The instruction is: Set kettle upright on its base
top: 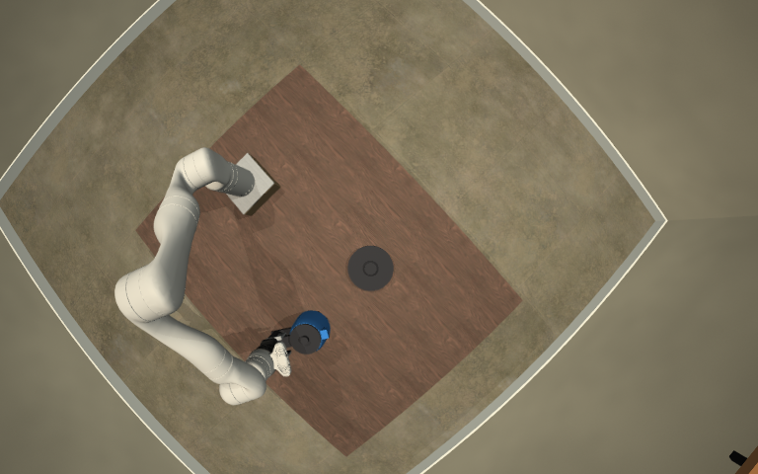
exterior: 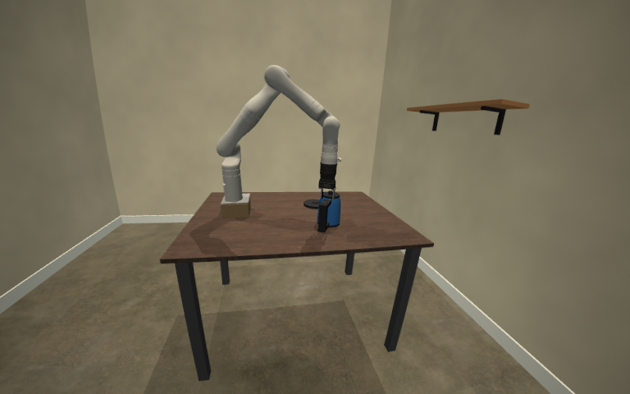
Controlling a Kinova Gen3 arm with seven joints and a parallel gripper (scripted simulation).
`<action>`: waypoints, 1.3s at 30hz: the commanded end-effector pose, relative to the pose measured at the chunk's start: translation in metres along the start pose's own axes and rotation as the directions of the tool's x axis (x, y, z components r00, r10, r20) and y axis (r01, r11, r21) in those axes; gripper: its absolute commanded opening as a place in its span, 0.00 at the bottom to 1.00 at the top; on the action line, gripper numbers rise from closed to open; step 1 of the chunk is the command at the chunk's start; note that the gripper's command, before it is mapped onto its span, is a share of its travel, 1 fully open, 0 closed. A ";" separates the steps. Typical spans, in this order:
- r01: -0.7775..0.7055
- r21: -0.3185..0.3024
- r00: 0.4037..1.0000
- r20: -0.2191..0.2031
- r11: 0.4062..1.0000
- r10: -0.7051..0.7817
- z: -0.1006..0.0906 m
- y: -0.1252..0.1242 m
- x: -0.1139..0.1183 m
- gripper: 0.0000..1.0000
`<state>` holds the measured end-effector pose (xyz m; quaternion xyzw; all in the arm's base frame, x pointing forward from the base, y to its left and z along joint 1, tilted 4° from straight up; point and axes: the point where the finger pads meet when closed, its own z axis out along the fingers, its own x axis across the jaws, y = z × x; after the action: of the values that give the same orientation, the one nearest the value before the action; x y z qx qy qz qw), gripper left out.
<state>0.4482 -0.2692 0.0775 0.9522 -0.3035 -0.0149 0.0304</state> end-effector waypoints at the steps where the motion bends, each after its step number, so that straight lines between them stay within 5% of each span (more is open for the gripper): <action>1: 0.000 0.000 1.000 -0.002 1.000 0.000 -0.001 0.000 0.001 1.00; 24: 0.000 0.000 1.000 -0.002 1.000 0.000 0.000 0.000 0.001 1.00; 39: 0.000 0.000 1.000 -0.002 1.000 0.000 0.025 0.000 0.001 1.00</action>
<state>0.4490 -0.2711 0.0572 0.9523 -0.3034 -0.0114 0.0311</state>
